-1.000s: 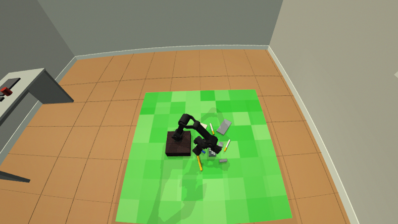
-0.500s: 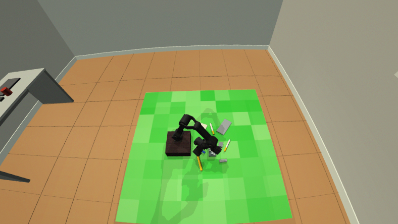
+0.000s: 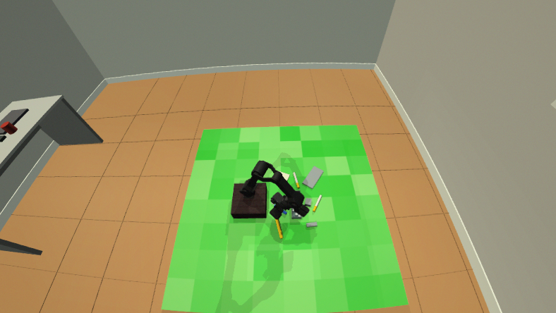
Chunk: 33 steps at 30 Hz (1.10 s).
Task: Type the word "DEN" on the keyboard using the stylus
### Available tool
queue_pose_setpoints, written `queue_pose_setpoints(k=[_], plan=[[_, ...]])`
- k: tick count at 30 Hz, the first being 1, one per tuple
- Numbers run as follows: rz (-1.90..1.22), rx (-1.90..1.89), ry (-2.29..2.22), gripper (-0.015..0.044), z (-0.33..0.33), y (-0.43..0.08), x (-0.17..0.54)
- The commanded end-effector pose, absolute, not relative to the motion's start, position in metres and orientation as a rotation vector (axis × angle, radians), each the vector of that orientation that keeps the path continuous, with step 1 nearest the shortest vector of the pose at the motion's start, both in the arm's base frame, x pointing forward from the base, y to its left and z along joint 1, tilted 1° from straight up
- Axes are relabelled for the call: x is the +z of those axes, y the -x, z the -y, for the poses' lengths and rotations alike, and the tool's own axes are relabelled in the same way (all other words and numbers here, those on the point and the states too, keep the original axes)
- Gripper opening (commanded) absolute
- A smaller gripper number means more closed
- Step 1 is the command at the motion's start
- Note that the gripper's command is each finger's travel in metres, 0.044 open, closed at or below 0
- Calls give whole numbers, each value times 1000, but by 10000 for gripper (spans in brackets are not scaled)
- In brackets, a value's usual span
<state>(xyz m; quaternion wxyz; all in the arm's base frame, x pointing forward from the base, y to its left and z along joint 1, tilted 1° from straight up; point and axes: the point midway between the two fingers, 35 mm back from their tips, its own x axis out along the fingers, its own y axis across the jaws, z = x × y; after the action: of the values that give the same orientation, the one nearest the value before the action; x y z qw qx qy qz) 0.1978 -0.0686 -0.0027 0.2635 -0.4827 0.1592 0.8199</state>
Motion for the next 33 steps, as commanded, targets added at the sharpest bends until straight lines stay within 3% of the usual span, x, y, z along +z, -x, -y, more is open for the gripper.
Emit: queue_pose_setpoints(k=[1, 33], plan=[[-424, 2218, 1303, 150, 68, -197, -7], [-424, 2218, 1302, 150, 69, -197, -34]])
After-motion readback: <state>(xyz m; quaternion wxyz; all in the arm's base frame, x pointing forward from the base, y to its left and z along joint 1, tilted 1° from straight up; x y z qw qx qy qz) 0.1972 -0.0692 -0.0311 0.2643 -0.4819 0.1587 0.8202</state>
